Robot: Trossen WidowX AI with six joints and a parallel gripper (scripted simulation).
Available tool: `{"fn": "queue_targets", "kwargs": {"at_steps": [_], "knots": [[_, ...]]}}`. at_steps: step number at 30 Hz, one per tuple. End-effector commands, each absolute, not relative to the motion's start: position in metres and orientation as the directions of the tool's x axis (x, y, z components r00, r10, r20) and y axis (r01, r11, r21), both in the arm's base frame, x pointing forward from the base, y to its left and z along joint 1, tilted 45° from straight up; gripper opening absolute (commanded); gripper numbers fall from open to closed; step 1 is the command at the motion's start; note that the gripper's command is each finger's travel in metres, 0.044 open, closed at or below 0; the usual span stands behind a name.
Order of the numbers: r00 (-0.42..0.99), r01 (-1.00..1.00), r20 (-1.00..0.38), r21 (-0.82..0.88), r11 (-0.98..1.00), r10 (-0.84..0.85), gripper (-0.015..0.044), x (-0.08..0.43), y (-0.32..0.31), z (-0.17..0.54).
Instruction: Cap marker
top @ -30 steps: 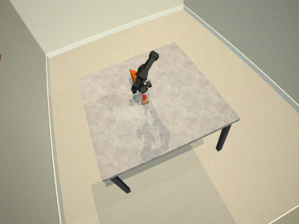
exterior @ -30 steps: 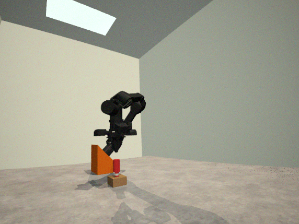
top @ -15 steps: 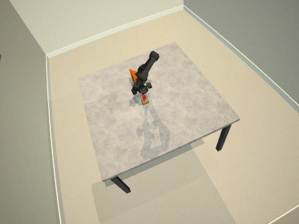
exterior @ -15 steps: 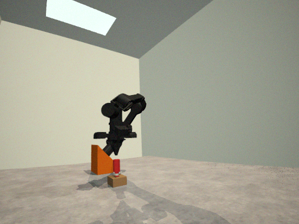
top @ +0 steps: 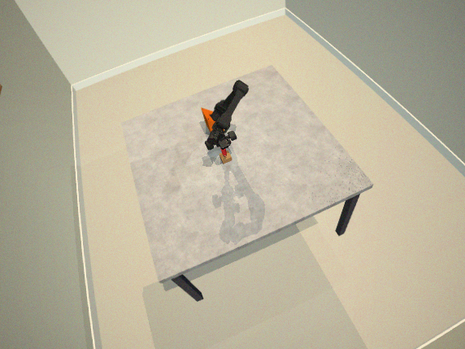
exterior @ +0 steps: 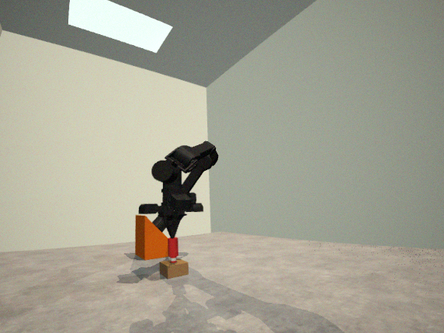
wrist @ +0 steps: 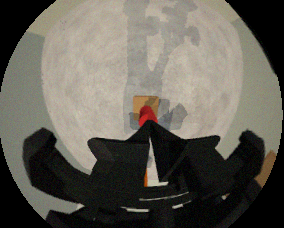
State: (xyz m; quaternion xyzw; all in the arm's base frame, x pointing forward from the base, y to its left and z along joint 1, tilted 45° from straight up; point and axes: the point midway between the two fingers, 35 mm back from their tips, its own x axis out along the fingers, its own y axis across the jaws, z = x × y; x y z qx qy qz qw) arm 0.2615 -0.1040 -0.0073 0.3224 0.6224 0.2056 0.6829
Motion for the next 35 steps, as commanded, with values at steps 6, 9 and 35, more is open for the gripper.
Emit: {"fn": "queue_targets", "kwargs": {"at_steps": [6,9,35], "knots": [[0.143,0.119,-0.717,0.696,0.708,0.682,0.0000,0.262,-0.103,-0.009],[0.143,0.120,-0.718,0.696,0.708,0.682,0.0000,0.262,-0.105,-0.008],[0.140,0.122,-0.719,0.695,0.709,0.681,0.0368,0.250,-0.165,0.055]]}}
